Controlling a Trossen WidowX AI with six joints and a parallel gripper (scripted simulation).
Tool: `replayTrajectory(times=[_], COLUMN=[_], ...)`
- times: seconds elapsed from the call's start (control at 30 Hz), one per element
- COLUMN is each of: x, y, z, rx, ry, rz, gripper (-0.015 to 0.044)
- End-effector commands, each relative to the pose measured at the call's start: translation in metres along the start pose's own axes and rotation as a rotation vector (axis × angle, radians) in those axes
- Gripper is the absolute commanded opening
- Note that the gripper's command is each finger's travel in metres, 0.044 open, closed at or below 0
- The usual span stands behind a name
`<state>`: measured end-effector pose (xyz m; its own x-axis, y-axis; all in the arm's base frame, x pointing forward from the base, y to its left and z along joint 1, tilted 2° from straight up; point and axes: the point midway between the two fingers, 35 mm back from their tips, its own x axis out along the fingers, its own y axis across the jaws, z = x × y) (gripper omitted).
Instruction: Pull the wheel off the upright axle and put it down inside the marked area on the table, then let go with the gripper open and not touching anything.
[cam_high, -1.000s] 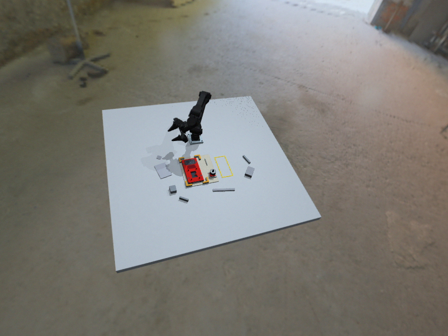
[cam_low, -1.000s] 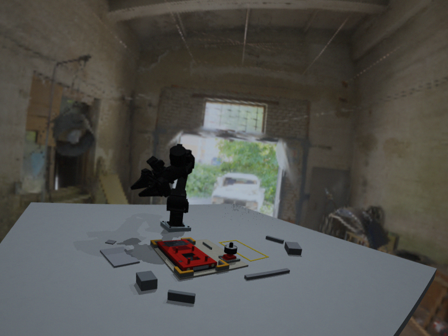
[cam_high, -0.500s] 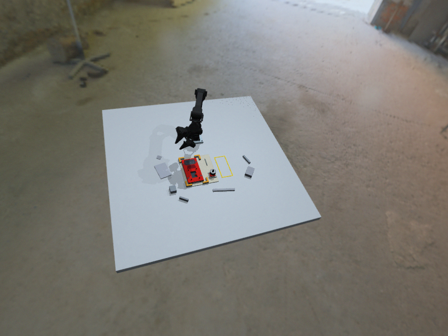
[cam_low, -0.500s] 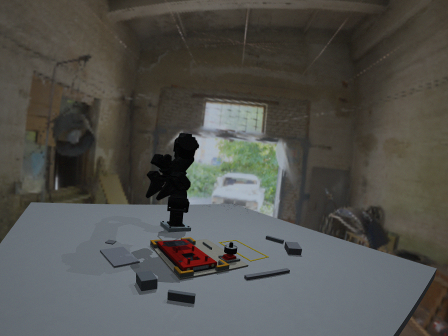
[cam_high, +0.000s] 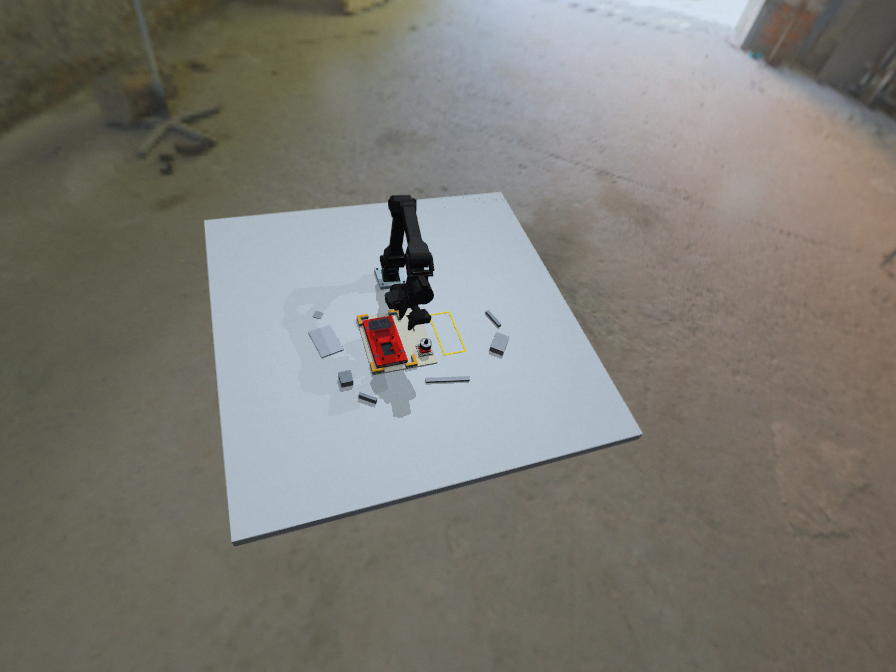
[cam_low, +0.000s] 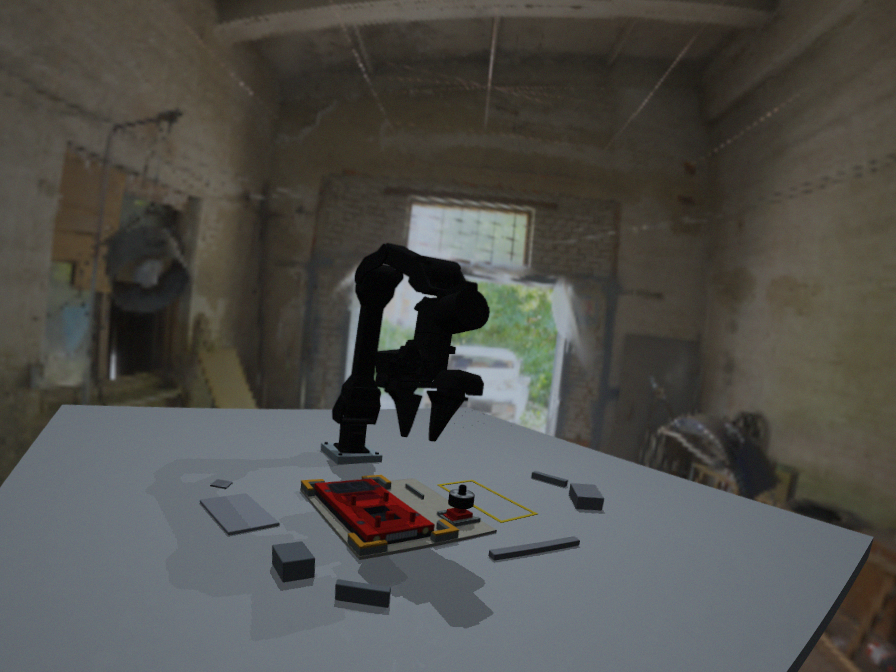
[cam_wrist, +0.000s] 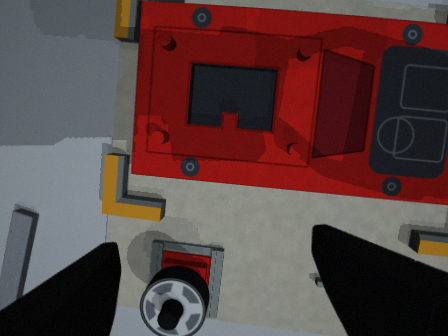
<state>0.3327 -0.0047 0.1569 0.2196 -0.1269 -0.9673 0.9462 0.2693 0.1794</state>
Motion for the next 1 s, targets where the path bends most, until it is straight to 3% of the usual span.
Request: replayTrajectory(times=[0.0,0.17,0.4,0.8,0.93,0.97], x=[0.007,0.014,0.018,0.084,0.088,0.086], y=[0.018,0.036,0.038,0.029,0.029,0.028], z=[-0.029,-0.068,-0.069,-0.081,-0.081,-0.081], rx=[0.053,0.149,0.152,0.152,0.152,0.148], ry=[0.094,0.191,0.194,0.194,0.194,0.19], rz=[-0.06,-0.164,-0.168,-0.168,-0.168,-0.173], gripper=[0.03,0.03,0.03,0.03,0.03,0.0274])
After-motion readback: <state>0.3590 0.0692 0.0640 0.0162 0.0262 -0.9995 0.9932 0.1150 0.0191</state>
